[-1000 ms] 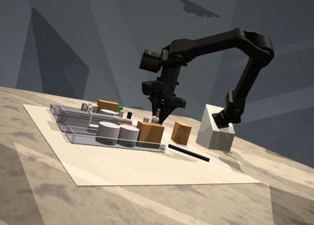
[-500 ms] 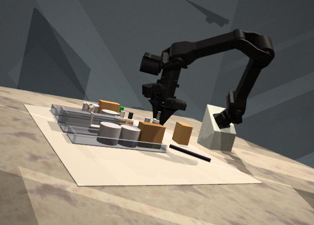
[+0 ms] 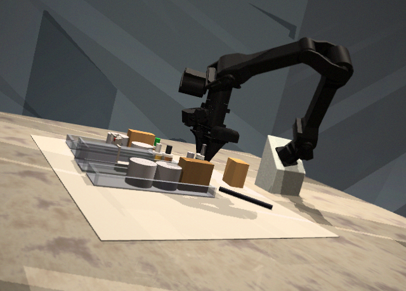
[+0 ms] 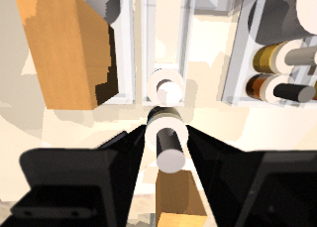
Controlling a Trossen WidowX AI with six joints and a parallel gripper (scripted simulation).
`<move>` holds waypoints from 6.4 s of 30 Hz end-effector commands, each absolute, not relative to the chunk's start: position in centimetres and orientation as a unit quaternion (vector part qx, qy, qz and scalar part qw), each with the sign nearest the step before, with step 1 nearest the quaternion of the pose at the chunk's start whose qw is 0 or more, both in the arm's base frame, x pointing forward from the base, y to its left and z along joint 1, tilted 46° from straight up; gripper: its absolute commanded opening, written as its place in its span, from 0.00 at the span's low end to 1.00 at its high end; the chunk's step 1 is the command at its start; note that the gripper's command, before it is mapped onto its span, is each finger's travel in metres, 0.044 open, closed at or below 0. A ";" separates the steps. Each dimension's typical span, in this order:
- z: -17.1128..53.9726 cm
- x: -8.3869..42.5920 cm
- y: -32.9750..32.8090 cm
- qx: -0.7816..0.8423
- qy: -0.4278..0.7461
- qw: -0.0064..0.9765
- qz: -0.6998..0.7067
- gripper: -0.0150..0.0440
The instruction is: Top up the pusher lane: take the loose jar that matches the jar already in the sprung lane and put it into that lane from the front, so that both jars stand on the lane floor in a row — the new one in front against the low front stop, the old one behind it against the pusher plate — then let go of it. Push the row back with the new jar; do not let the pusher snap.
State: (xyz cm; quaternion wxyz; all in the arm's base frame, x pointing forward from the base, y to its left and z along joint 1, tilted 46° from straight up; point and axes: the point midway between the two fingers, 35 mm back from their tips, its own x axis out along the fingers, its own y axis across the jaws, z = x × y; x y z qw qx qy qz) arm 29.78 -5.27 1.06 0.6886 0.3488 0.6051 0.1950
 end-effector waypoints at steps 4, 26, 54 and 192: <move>1.1 30.4 -5.4 0.351 0.603 0.690 0.195 0.25; 1.1 31.3 -5.6 0.351 0.602 0.690 0.195 0.25; 1.2 32.4 -5.9 0.351 0.602 0.690 0.195 0.25; 1.1 34.8 -6.1 0.351 0.602 0.691 0.195 0.25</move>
